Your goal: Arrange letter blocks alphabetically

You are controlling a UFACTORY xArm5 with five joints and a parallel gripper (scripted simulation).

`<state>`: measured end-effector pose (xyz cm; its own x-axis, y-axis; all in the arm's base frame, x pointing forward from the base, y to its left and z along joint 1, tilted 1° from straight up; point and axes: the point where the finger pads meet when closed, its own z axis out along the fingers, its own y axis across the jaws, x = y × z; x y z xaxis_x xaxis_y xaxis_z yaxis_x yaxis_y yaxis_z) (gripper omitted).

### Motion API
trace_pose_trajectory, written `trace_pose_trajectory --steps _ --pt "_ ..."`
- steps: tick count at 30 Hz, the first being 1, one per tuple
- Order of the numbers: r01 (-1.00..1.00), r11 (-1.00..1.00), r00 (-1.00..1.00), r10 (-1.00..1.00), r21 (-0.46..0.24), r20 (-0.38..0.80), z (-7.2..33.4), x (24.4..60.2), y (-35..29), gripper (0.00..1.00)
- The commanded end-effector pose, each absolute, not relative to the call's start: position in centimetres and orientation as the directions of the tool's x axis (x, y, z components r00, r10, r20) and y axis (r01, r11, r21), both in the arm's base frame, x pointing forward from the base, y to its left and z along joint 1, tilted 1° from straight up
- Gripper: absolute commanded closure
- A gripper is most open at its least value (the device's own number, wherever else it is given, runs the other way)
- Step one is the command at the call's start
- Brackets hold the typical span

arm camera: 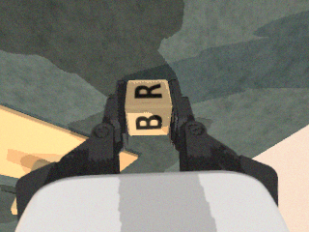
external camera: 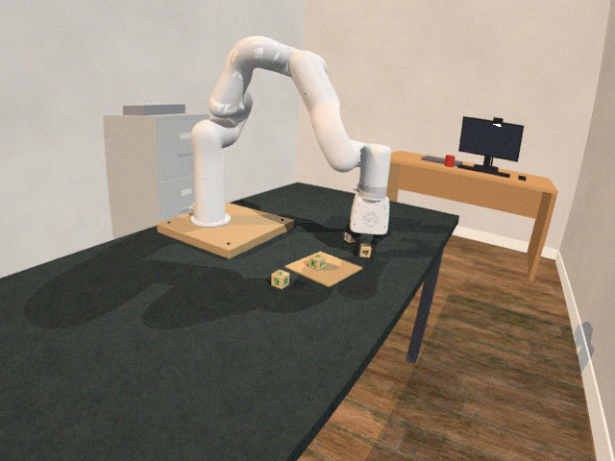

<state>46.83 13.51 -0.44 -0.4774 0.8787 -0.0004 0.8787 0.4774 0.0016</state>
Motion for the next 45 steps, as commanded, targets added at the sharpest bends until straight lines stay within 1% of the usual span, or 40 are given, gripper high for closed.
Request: trace_pose_trajectory --steps 1,4,6,15,19,38,45 --pt "0.879 0.477 -0.477 0.879 0.006 -0.001 0.0 47.0 13.6 0.73" --pt "0.879 0.477 -0.477 0.879 0.006 -0.001 0.3 47.0 13.5 0.73" --pt "0.879 0.477 -0.477 0.879 0.006 -0.001 1.2 47.0 13.6 0.73" --pt "0.879 0.477 -0.477 0.879 0.006 -0.001 7.6 46.9 13.6 0.73" --pt "0.879 0.477 -0.477 0.879 0.006 -0.001 9.3 46.9 13.6 0.73" --pt "0.873 0.488 -0.488 0.873 0.006 -0.001 9.6 46.9 13.6 0.73" --pt "0.804 0.594 -0.594 0.804 0.005 -0.002 9.7 46.7 13.1 0.73"
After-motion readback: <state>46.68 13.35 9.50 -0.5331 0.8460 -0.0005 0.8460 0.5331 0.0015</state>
